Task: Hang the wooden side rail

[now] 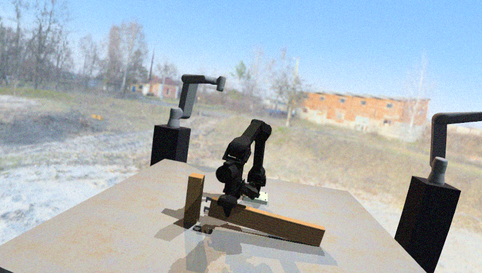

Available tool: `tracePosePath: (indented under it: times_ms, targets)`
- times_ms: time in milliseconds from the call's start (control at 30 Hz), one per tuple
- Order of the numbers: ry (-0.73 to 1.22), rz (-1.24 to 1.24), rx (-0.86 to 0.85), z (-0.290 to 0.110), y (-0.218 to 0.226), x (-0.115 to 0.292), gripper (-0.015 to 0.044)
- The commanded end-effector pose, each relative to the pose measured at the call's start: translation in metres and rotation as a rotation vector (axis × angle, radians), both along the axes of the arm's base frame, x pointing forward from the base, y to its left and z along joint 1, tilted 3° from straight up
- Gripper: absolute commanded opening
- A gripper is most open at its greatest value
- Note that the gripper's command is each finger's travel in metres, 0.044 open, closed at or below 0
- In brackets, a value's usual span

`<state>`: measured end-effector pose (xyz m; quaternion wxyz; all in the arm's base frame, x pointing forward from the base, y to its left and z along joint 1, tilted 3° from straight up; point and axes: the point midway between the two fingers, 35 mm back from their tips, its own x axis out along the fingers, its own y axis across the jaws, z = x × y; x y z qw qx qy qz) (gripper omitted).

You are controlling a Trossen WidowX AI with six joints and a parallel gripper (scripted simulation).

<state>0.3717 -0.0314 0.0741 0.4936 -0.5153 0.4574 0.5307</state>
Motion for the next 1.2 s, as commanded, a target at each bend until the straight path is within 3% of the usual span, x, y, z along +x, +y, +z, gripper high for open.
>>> tracePosePath:
  times_ms: [0,1167]
  targets:
    - [-0.018,-0.004,-0.004,0.0058,-0.0017,0.0039,0.0000]
    - [-0.018,-0.004,-0.004,0.0058,-0.0043,0.0075,0.0000]
